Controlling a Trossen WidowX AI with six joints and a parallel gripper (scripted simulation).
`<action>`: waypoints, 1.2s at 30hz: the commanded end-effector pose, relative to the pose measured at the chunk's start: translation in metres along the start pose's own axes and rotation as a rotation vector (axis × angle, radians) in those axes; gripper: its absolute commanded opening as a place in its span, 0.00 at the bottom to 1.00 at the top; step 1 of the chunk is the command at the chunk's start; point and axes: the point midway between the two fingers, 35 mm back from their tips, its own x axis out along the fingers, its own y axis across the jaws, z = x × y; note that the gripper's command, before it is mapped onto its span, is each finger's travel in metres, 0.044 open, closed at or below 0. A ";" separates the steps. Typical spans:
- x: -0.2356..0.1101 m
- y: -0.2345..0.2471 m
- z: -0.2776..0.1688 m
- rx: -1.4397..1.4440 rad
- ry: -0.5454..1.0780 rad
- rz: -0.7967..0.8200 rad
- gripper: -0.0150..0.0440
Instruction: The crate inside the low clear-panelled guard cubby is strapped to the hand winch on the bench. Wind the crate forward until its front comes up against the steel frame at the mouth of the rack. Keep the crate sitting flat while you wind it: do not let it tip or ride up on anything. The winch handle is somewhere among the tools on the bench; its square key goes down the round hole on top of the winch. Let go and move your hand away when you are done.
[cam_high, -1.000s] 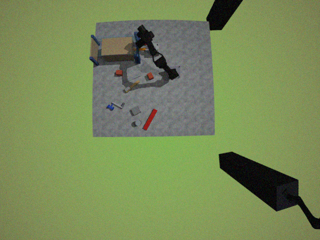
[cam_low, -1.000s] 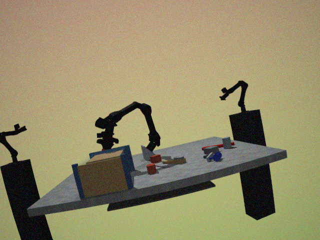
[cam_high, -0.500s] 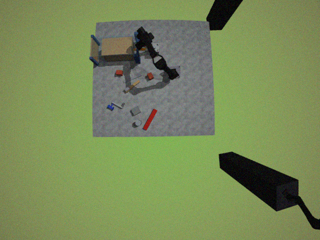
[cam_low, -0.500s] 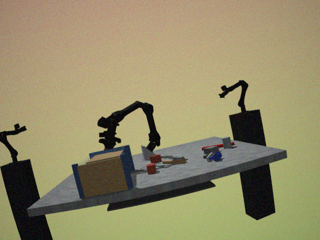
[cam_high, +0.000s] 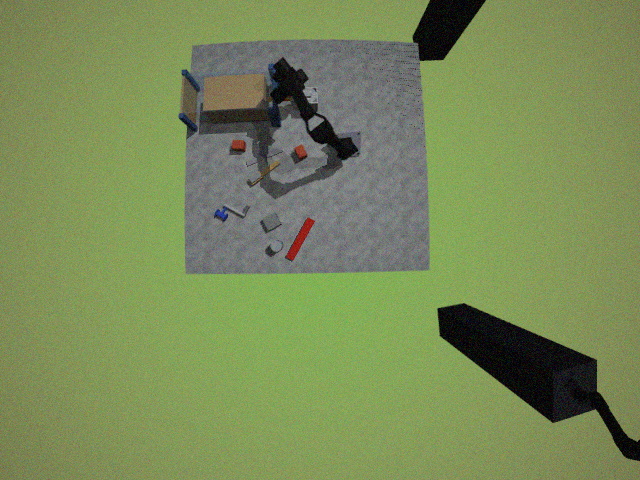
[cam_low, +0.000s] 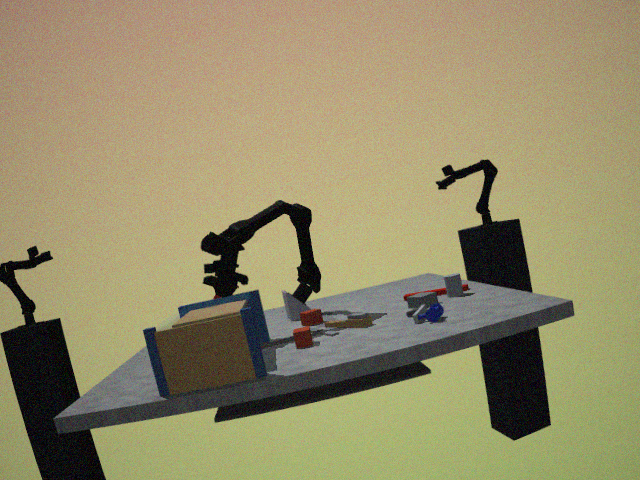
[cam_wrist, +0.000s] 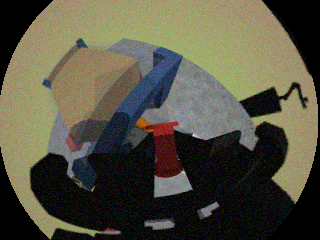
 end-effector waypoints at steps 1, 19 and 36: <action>-0.002 0.007 -0.014 0.012 0.027 0.014 0.25; -0.011 0.016 -0.032 0.013 0.028 0.014 0.25; -0.019 0.019 -0.050 0.014 0.029 0.014 0.25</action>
